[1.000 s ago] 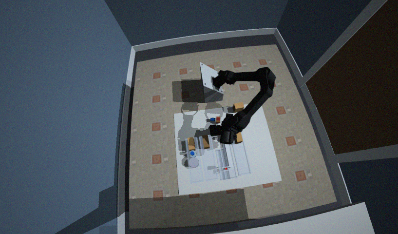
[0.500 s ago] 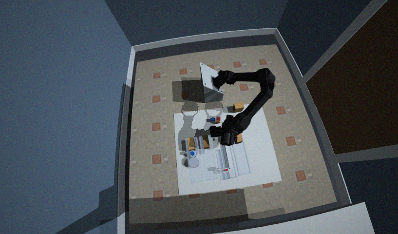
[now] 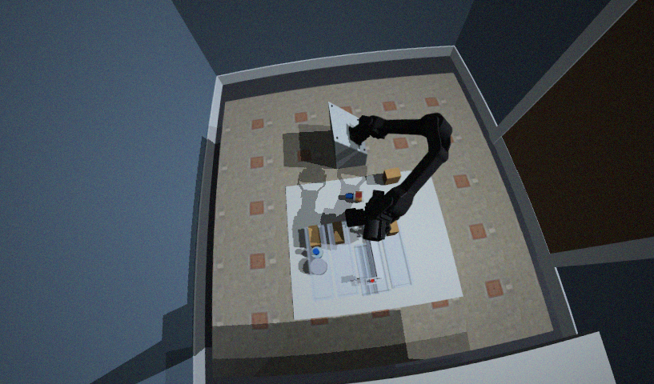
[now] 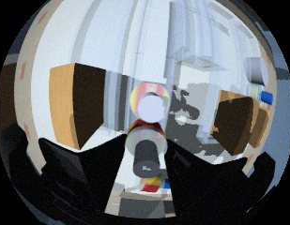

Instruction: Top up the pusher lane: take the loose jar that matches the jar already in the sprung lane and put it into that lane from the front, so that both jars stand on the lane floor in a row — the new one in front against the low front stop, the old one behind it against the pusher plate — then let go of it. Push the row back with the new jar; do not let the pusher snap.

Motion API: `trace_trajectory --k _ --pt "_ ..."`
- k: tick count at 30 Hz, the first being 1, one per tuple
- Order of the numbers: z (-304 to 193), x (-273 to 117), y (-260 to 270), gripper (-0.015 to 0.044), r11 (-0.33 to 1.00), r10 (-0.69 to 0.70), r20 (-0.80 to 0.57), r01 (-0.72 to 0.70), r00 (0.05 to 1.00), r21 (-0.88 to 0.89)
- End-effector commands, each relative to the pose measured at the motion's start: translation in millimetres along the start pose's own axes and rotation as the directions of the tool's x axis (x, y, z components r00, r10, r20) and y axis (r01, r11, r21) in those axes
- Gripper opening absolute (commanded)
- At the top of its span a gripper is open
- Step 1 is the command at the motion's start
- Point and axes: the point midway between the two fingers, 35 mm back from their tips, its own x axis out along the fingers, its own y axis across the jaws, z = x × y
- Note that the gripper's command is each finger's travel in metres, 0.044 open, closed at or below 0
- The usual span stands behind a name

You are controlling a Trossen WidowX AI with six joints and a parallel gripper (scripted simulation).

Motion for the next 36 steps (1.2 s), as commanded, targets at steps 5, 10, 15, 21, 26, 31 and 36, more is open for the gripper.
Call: trace_trajectory --k 5,10,15,21,26,31,36 --pt "13.7 -5.8 2.2 0.0000 1.000 0.002 0.029 -0.001 1.000 -0.020" --pt "14.7 -6.3 2.4 0.0000 1.000 0.002 0.029 -0.001 1.000 -0.020" --pt "14.7 -6.1 2.3 0.0000 1.000 0.002 0.029 -0.001 1.000 -0.020" --pt "14.7 -5.2 1.4 0.0000 1.000 0.002 0.029 -0.001 1.000 -0.020" --pt "14.7 -5.2 1.4 0.0000 1.000 0.002 0.029 -0.001 1.000 -0.020" --pt "14.7 -5.2 1.4 0.0000 1.000 0.002 0.029 -0.001 1.000 -0.020" --pt "14.8 -4.8 1.4 0.0000 1.000 0.002 0.029 -0.001 1.000 -0.020"
